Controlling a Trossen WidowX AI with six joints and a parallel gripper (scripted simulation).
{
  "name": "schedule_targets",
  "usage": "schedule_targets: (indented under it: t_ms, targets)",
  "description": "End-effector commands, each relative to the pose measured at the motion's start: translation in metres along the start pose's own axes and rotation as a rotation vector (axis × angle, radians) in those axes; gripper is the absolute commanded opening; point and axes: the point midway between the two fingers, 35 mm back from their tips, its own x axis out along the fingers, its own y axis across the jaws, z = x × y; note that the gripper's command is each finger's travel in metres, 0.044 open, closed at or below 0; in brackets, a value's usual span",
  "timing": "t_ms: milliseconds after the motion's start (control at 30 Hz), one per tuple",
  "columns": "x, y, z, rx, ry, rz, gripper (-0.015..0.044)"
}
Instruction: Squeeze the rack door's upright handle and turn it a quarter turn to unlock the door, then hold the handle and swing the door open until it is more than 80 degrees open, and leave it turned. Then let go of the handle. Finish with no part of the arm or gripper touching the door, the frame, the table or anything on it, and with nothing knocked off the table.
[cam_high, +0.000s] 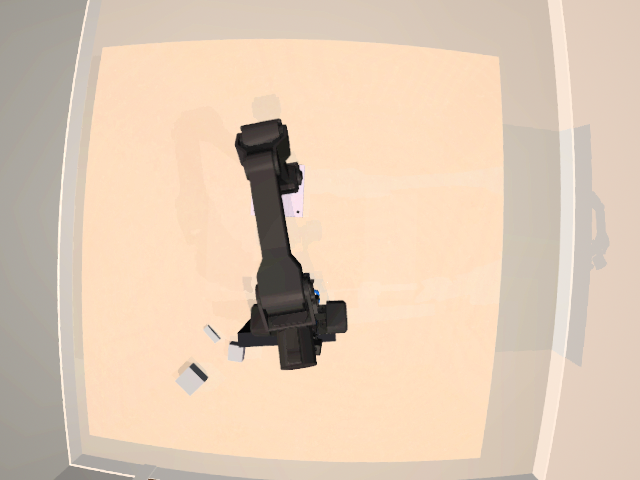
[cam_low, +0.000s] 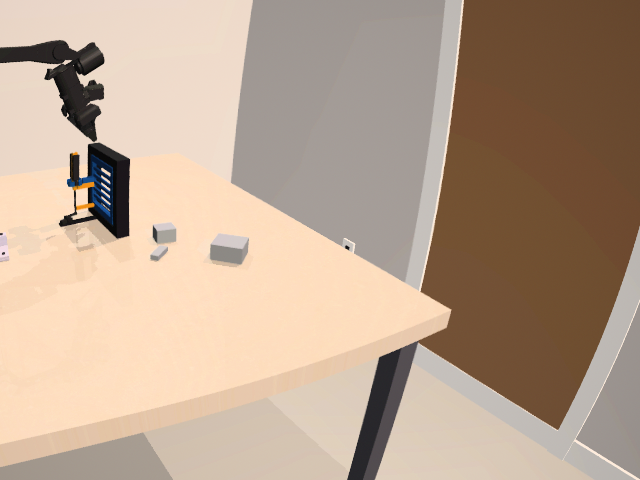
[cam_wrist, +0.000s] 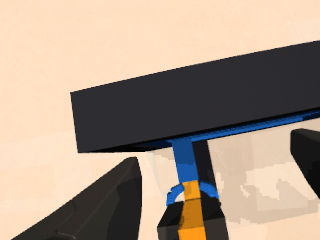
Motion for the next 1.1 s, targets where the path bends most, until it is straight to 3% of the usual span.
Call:
schedule_targets:
  t_ms: [0, 500, 1067]
  targets:
    - [0.001, 0.004, -0.006, 0.001, 0.088, -0.012, 0.0297]
    - [-0.006, 0.018, -0.032, -0.024, 0.409, -0.061, 0.0297]
    - [0.013, 0.017, -0.039, -0.025, 0.430, -0.054, 0.0297]
